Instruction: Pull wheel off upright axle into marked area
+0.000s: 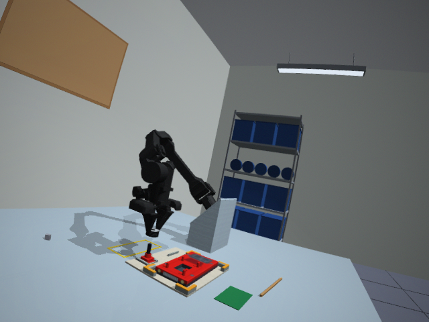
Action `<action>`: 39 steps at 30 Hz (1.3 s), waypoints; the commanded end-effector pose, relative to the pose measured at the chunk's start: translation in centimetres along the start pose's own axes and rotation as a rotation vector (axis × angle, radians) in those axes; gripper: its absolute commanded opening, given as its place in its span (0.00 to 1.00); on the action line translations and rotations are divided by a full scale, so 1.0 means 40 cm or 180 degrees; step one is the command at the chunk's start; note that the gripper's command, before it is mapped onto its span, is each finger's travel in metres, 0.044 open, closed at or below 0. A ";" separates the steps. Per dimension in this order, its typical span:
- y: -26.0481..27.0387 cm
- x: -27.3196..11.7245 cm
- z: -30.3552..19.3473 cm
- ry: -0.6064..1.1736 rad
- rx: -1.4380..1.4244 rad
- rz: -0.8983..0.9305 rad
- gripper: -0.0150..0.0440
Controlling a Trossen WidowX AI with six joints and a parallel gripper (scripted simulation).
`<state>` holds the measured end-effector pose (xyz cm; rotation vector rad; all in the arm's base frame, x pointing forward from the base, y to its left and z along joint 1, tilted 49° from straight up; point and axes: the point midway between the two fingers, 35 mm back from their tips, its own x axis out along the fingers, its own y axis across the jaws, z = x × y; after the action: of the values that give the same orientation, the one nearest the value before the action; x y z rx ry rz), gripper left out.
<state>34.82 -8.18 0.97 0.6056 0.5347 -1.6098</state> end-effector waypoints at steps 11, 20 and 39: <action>-0.028 -0.017 0.078 0.0012 0.0006 0.0012 0.25; -0.066 -0.022 0.156 0.0015 0.0013 0.0011 0.25; -0.131 -0.012 0.253 0.0004 0.0024 0.0008 0.25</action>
<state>29.17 -13.40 9.22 0.6251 0.5230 -1.6075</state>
